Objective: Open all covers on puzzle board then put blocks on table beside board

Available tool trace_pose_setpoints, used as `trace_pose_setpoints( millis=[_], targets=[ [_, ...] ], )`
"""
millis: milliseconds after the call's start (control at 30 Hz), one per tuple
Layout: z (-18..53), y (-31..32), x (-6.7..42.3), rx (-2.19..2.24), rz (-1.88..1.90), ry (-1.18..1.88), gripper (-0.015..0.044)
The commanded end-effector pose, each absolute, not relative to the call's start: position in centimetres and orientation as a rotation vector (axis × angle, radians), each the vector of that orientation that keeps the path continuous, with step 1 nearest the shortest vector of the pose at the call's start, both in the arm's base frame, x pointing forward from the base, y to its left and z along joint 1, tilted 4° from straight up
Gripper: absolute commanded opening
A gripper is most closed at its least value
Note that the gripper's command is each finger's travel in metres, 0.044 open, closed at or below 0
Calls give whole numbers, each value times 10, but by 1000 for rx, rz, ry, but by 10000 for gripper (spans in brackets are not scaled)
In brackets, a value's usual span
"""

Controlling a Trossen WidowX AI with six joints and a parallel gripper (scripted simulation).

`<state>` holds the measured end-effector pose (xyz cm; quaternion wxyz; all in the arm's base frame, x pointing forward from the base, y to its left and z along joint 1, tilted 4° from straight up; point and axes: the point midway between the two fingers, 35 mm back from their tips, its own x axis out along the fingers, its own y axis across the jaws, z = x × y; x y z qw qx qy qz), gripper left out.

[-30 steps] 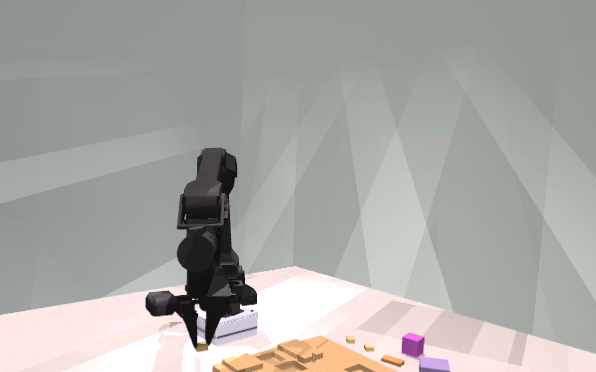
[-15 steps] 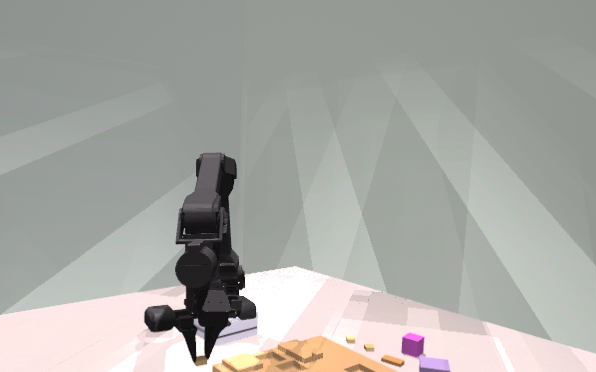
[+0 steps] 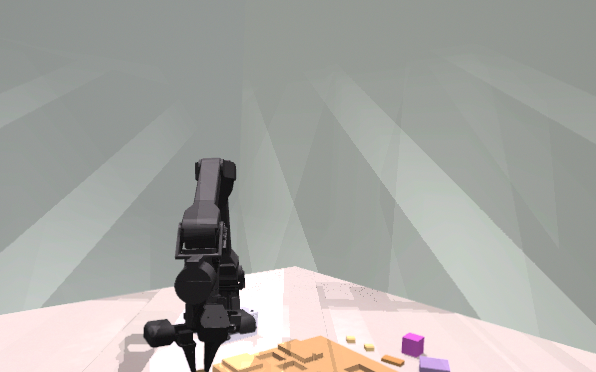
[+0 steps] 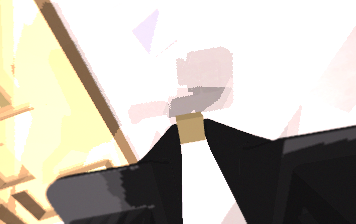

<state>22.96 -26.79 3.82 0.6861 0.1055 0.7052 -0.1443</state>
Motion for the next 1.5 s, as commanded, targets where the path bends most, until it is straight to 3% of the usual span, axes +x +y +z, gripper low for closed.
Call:
trace_pose_setpoints(
  millis=[0,1167,1467],
  targets=[
    [29,-266,227,236,-315,1591,80],
    [-18,-265,221,236,-315,1592,80],
    [-16,-266,223,239,-321,1584,316]
  ],
)
